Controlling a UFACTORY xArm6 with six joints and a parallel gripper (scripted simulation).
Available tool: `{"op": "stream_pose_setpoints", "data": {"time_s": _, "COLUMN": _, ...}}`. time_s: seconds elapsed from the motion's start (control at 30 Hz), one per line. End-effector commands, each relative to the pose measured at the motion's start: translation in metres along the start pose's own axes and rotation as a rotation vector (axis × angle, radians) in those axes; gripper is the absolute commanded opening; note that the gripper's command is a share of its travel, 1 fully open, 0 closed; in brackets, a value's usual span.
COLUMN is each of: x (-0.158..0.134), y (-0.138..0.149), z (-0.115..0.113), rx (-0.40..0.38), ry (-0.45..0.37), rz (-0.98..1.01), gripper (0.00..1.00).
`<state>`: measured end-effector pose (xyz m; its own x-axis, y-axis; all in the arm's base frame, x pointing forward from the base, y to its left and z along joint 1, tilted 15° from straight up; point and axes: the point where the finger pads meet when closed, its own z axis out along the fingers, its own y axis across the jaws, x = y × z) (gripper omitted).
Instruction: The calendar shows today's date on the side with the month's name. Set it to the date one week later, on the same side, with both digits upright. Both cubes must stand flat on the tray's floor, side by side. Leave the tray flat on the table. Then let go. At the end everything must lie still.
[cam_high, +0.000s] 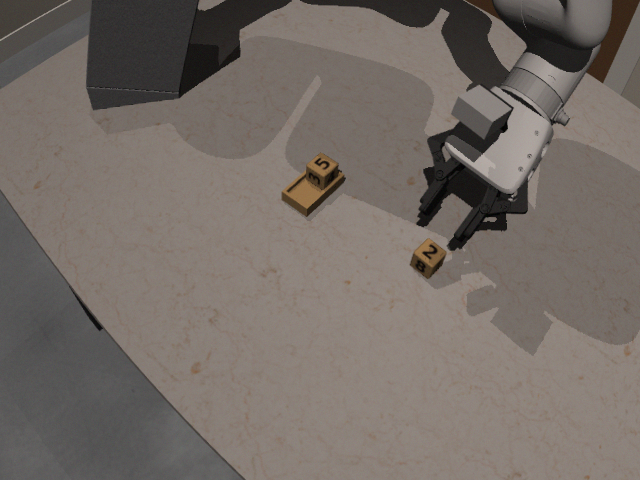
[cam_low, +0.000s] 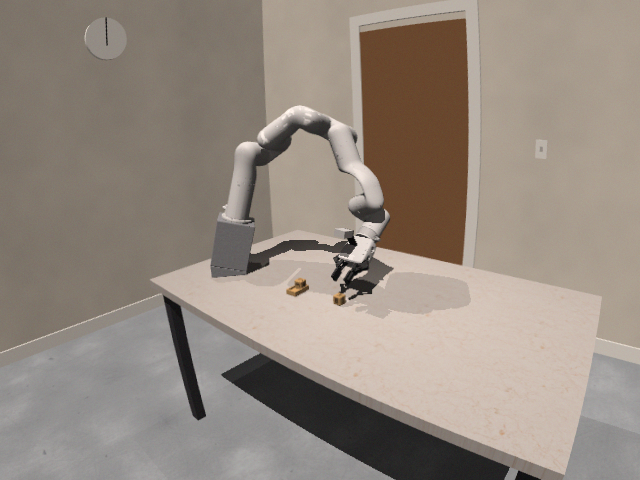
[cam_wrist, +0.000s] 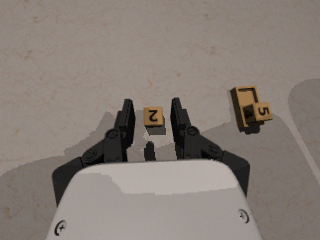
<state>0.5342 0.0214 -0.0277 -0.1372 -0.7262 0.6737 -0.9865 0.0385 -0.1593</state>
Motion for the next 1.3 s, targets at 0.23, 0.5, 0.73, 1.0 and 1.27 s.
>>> {"op": "stream_pose_setpoints", "data": {"time_s": 0.23, "x": -0.008, "y": -0.002, "z": 0.005, "rx": 0.002, "ry": -0.001, "rz": 0.003, "gripper": 0.47}}
{"op": "stream_pose_setpoints", "data": {"time_s": 0.5, "x": -0.02, "y": -0.002, "z": 0.013, "rx": 0.002, "ry": -0.001, "rz": 0.003, "gripper": 0.47}}
{"op": "stream_pose_setpoints", "data": {"time_s": 0.73, "x": -0.028, "y": -0.002, "z": 0.019, "rx": 0.002, "ry": -0.001, "rz": 0.003, "gripper": 0.47}}
{"op": "stream_pose_setpoints", "data": {"time_s": 1.0, "x": -0.04, "y": -0.002, "z": 0.027, "rx": 0.002, "ry": -0.001, "rz": 0.003, "gripper": 0.47}}
{"op": "stream_pose_setpoints", "data": {"time_s": 1.27, "x": -0.047, "y": -0.002, "z": 0.032, "rx": 0.002, "ry": -0.001, "rz": 0.003, "gripper": 0.47}}
